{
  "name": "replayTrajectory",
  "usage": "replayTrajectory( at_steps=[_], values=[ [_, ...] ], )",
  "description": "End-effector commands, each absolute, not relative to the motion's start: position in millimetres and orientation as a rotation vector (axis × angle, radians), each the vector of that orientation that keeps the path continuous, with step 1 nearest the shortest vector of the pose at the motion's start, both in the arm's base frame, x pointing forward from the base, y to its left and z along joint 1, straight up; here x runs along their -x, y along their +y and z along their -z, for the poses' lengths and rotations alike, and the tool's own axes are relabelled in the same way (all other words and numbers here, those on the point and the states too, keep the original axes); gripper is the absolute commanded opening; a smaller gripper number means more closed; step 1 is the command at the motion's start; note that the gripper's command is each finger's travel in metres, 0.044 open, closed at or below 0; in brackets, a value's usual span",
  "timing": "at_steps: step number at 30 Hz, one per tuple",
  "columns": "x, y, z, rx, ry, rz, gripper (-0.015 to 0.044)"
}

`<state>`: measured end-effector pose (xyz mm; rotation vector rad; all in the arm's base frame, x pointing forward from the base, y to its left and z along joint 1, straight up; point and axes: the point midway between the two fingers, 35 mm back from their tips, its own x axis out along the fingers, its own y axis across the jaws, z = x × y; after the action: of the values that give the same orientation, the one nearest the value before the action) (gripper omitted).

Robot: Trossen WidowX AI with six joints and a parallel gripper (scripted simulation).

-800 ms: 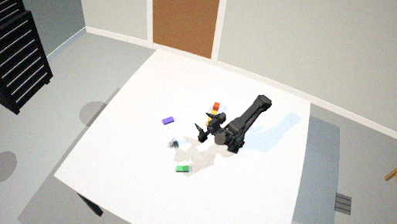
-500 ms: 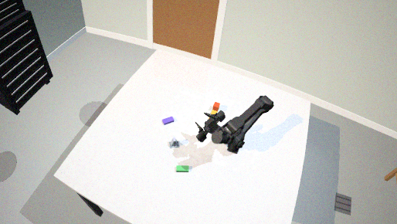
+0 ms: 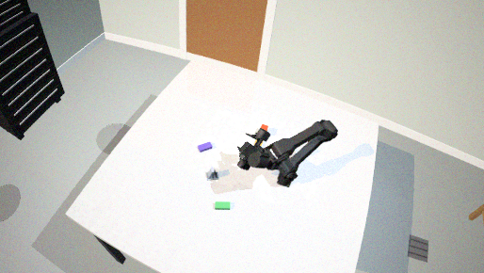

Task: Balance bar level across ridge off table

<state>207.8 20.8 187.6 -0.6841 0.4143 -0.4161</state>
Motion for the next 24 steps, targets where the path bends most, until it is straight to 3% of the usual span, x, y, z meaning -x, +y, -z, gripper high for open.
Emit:
replayTrajectory(
  at_steps=[1, 24],
  values=[
    [-211.3, 16.0, -186.6, 0.741, 0.475, 0.411, 0.0315],
    [-225.2, -23.3, -172.5, 1.092, 0.916, 0.270, 0.0315]
  ],
)
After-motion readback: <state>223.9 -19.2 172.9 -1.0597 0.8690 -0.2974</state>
